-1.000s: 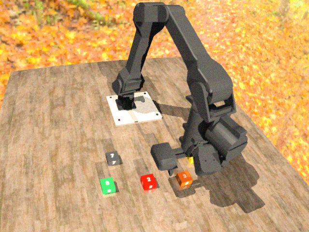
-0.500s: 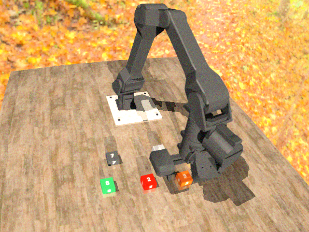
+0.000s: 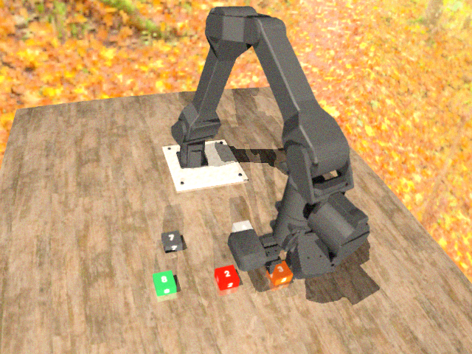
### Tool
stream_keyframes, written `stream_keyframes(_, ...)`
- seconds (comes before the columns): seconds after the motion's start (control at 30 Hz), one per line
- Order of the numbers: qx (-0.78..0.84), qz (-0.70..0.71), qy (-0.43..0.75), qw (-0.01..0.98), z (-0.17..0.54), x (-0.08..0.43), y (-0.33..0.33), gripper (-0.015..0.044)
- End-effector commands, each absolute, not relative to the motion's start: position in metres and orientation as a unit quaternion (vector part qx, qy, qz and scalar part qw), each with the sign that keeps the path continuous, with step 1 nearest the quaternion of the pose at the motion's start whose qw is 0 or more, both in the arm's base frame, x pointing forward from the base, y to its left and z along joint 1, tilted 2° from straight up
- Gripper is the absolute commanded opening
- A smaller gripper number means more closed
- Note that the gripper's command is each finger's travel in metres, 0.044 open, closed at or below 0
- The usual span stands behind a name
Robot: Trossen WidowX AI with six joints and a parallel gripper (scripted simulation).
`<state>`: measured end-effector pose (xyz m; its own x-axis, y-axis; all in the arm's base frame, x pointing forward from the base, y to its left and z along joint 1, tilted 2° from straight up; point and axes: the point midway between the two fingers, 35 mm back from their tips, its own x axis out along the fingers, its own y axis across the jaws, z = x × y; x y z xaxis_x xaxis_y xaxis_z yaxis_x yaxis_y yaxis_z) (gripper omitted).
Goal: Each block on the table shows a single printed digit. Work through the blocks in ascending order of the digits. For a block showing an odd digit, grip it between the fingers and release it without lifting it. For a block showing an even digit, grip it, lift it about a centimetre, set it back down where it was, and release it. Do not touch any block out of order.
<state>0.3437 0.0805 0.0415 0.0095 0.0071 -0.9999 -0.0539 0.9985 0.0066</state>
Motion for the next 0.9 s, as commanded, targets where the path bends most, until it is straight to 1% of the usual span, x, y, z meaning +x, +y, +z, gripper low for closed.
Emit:
stream_keyframes(0.0, -0.016, 0.020, 0.705, 0.708, 0.039, 0.343, 0.080, 0.0120)
stream_keyframes(0.33, -0.016, 0.020, 0.705, 0.708, 0.039, 0.343, 0.080, 0.0120)
stream_keyframes(0.67, -0.016, 0.020, 0.705, 0.708, 0.039, 0.343, 0.080, 0.0383)
stream_keyframes(0.7, -0.016, 0.020, 0.705, 0.708, 0.039, 0.343, 0.080, 0.0400)
stream_keyframes(0.87, -0.015, 0.019, 0.705, 0.708, 0.051, 0.344, 0.080, 0.0400)
